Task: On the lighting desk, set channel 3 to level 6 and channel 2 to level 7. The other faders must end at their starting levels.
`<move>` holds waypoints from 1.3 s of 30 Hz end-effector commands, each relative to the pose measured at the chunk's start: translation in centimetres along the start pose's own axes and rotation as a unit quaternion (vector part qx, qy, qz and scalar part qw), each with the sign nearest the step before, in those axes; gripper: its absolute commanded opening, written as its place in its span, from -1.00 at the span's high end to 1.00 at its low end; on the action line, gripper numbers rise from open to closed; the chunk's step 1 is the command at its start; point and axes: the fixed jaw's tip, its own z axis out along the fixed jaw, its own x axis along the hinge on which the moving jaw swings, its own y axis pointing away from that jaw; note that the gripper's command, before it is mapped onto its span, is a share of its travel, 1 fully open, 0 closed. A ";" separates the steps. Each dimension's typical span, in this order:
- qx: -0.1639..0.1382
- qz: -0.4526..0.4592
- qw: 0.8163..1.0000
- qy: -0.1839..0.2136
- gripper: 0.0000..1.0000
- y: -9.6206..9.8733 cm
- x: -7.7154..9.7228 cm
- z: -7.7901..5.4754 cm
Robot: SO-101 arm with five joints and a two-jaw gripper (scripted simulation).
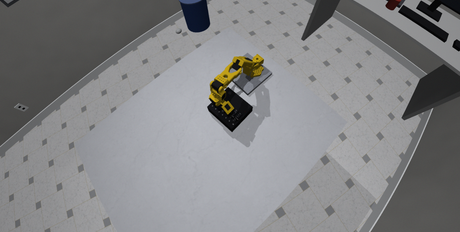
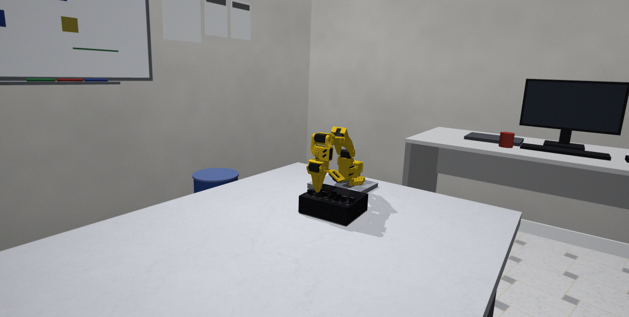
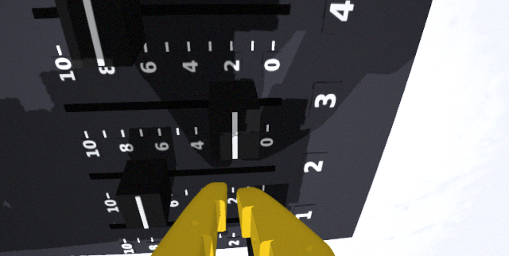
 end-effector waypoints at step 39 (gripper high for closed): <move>0.016 0.001 1.000 -0.002 1.00 0.1 0.2 -1.4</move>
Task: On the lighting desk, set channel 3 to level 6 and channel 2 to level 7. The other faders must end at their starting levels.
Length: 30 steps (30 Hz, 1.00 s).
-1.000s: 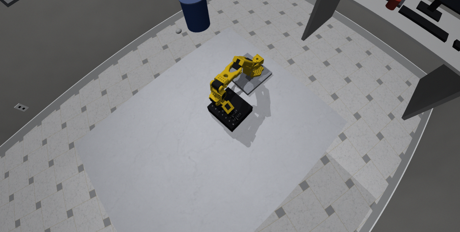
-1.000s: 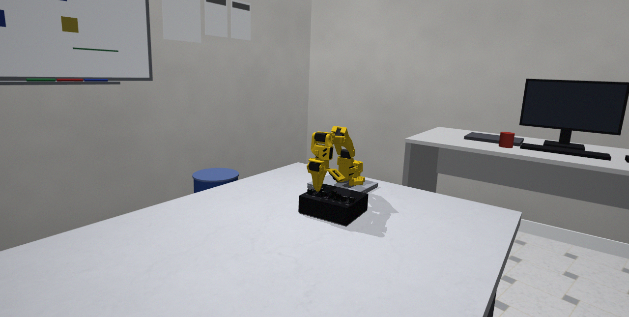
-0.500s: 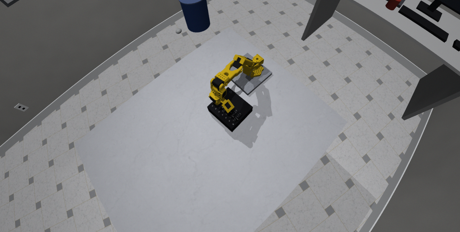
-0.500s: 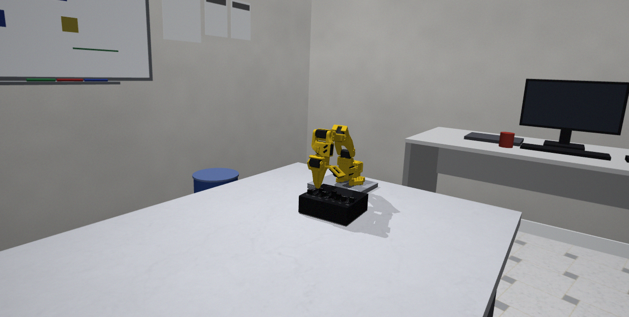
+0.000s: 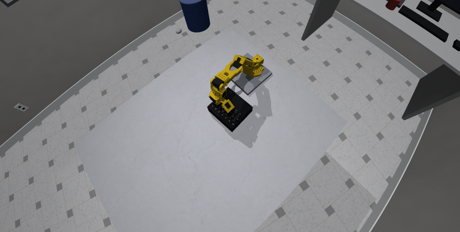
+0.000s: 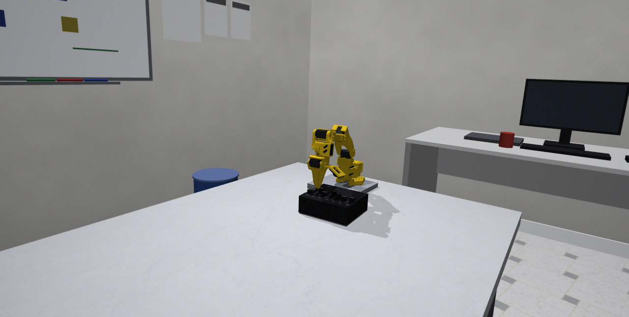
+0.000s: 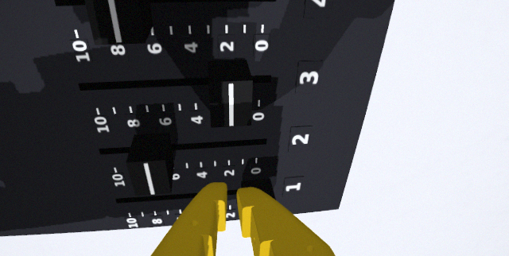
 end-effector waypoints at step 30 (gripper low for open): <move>0.076 0.005 0.997 -0.017 1.00 -1.9 -1.9 -2.0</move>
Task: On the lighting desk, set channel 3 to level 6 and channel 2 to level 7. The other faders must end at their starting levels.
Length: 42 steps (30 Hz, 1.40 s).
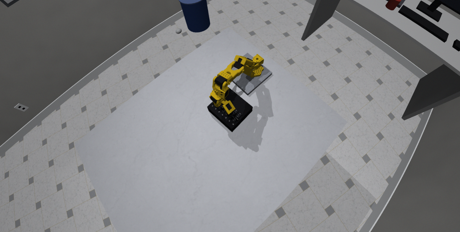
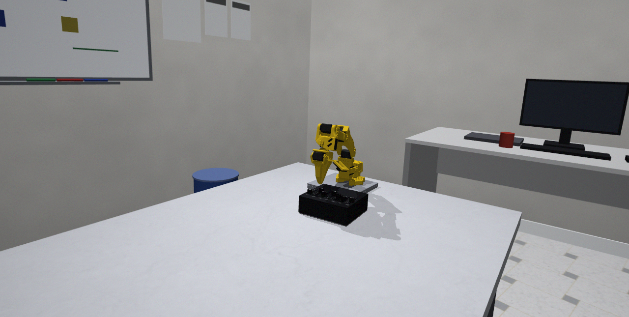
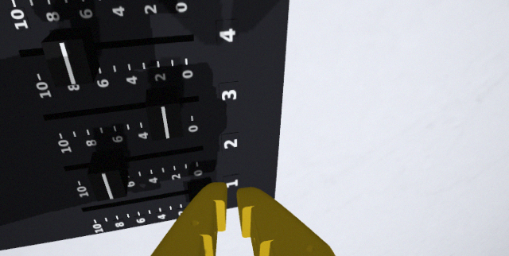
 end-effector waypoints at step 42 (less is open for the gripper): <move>0.025 0.002 1.000 -0.009 1.00 -0.8 -0.9 -0.1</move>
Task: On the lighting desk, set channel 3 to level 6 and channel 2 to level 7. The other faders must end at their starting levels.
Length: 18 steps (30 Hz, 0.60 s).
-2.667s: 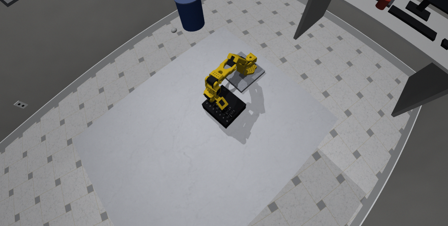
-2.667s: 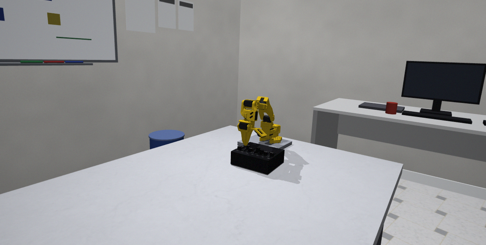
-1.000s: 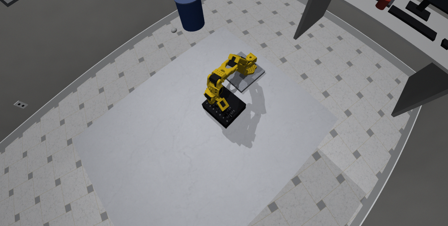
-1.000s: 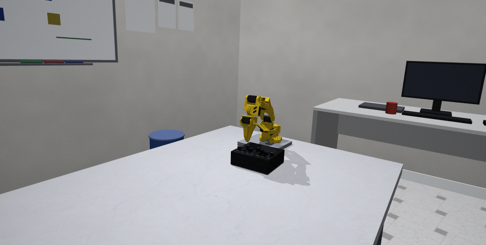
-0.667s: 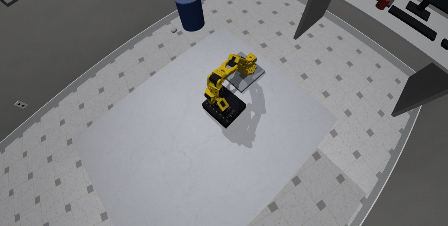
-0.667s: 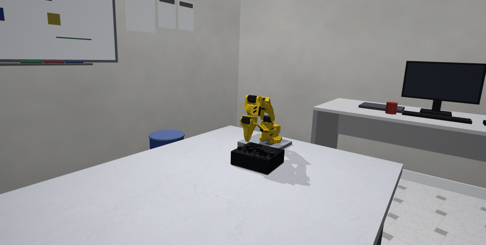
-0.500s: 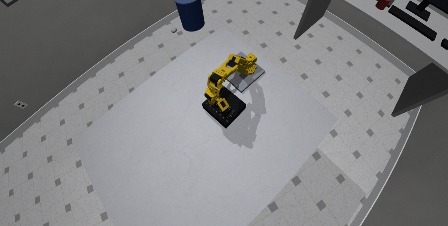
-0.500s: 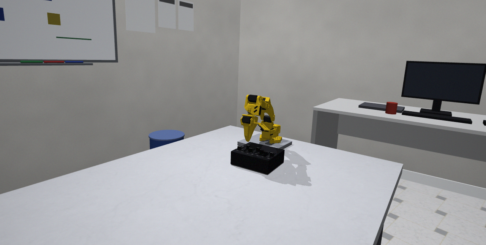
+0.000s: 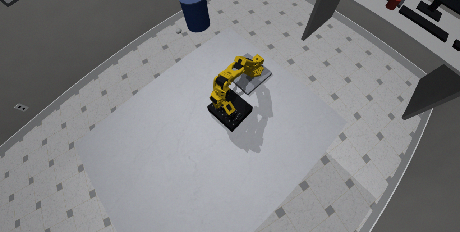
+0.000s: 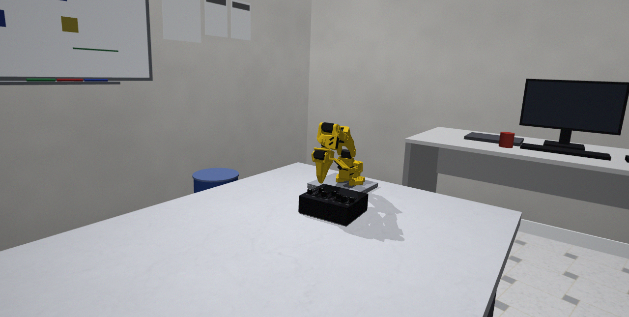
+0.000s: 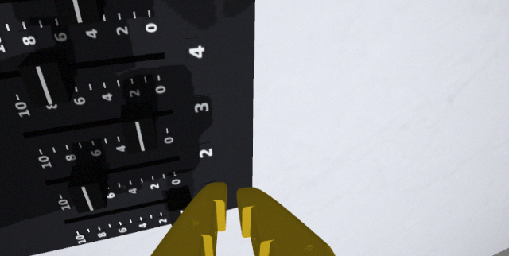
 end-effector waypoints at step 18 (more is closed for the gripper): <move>-0.007 0.000 1.000 -0.001 1.00 0.1 -0.3 0.6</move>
